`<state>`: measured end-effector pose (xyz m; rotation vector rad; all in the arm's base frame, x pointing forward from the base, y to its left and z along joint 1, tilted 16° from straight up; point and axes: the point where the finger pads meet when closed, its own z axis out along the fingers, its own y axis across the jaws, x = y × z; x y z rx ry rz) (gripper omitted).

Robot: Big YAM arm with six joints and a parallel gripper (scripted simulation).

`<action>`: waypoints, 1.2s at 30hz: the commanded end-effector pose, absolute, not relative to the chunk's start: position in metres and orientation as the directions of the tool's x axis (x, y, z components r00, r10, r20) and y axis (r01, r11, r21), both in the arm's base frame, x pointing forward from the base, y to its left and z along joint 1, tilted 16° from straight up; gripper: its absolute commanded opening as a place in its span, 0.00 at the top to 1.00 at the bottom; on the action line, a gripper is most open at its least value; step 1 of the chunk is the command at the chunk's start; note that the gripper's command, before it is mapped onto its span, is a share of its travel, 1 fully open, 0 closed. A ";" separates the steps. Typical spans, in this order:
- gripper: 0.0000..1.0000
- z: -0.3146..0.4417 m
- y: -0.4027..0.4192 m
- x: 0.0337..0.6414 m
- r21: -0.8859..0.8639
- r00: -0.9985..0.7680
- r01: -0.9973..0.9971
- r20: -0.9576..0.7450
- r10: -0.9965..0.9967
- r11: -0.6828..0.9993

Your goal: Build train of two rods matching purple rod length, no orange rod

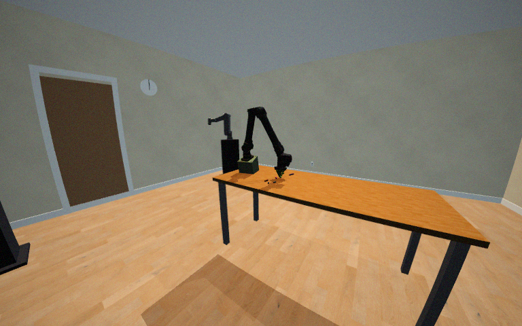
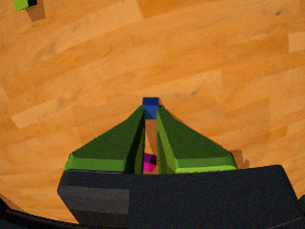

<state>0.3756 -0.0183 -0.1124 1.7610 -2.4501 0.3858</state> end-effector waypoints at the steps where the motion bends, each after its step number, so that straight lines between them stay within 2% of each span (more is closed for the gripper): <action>1: 0.96 -0.110 -0.019 0.381 -0.158 -0.320 -0.944 0.218 -0.922 0.291; 8: 0.96 -0.110 -0.019 0.381 -0.158 -0.320 -0.944 0.218 -0.922 0.291; 9: 0.92 -0.110 -0.019 0.381 -0.158 -0.320 -0.944 0.218 -0.922 0.291; 13: 0.92 -0.110 -0.019 0.381 -0.158 -0.320 -0.944 0.218 -0.922 0.291; 14: 0.88 -0.110 -0.019 0.381 -0.158 -0.320 -0.944 0.218 -0.922 0.291; 22: 0.80 -0.110 -0.019 0.381 -0.158 -0.320 -0.944 0.218 -0.922 0.291; 23: 0.77 -0.110 -0.019 0.381 -0.158 -0.320 -0.944 0.218 -0.922 0.291; 36: 0.77 -0.106 -0.018 0.382 -0.161 -0.319 -0.944 0.217 -0.923 0.288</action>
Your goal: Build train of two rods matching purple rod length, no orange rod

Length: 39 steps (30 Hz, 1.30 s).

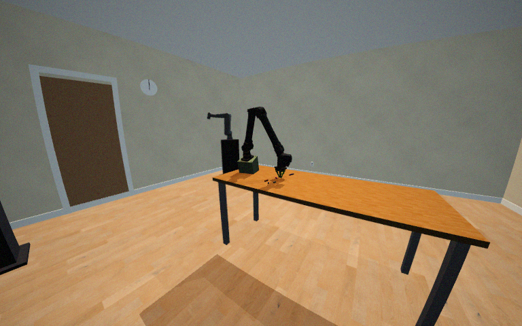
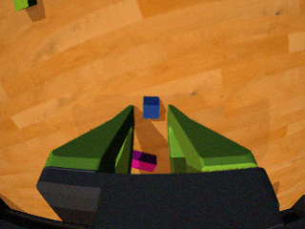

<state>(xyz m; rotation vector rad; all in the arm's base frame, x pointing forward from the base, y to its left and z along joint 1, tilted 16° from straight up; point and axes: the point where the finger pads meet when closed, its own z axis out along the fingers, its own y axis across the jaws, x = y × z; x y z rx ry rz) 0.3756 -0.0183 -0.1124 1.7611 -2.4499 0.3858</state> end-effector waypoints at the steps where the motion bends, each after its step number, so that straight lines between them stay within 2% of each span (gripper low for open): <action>1: 0.77 -0.101 -0.017 0.382 -0.161 -0.316 -0.945 0.216 -0.924 0.286; 9: 0.77 -0.086 -0.007 0.379 -0.164 -0.322 -0.943 0.214 -0.922 0.291; 23: 0.77 -0.011 0.013 0.393 -0.199 -0.330 -0.935 0.197 -0.923 0.292; 31: 0.77 -0.021 0.008 0.381 -0.157 -0.333 -0.940 0.219 -0.917 0.304; 32: 0.00 -0.018 0.008 0.382 -0.164 -0.335 -0.938 0.215 -0.917 0.304; 39: 0.00 -0.016 0.008 0.385 -0.176 -0.338 -0.936 0.209 -0.918 0.304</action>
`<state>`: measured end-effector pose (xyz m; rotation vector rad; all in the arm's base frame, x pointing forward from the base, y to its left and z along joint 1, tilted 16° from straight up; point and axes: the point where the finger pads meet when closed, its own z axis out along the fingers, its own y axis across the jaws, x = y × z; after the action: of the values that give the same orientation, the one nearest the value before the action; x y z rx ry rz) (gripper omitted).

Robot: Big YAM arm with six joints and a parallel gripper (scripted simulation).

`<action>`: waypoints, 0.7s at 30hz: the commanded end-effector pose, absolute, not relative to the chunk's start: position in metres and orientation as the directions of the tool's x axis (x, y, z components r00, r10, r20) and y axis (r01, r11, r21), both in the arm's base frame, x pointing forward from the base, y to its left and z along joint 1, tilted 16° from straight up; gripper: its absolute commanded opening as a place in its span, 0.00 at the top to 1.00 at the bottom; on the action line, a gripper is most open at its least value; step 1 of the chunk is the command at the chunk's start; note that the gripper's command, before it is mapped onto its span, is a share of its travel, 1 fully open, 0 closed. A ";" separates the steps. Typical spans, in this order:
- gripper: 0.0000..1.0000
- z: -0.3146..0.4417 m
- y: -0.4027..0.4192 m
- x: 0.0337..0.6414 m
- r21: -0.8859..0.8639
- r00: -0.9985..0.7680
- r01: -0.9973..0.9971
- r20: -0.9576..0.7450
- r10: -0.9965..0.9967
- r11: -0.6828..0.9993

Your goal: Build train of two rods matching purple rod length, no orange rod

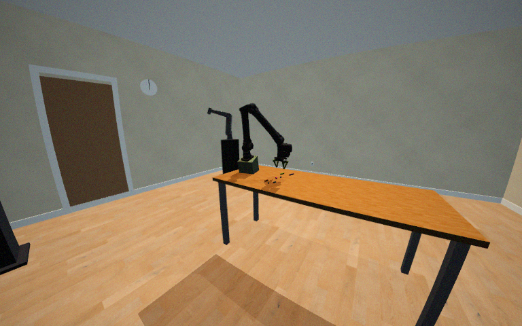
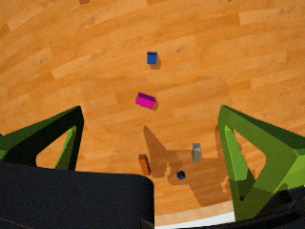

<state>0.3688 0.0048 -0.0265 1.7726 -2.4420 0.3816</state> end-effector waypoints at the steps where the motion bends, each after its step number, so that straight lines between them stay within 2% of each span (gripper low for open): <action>1: 0.00 -0.016 0.008 0.385 -0.176 -0.338 -0.936 0.209 -0.918 0.304; 12: 0.00 -0.016 0.008 0.385 -0.176 -0.338 -0.936 0.209 -0.918 0.304; 19: 0.00 -0.066 0.088 0.352 -0.140 -0.283 -0.956 0.220 -0.933 0.257; 21: 0.00 -0.066 0.088 0.352 -0.140 -0.283 -0.956 0.220 -0.933 0.257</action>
<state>0.3579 0.0706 -0.0518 1.8731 -2.3797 0.3801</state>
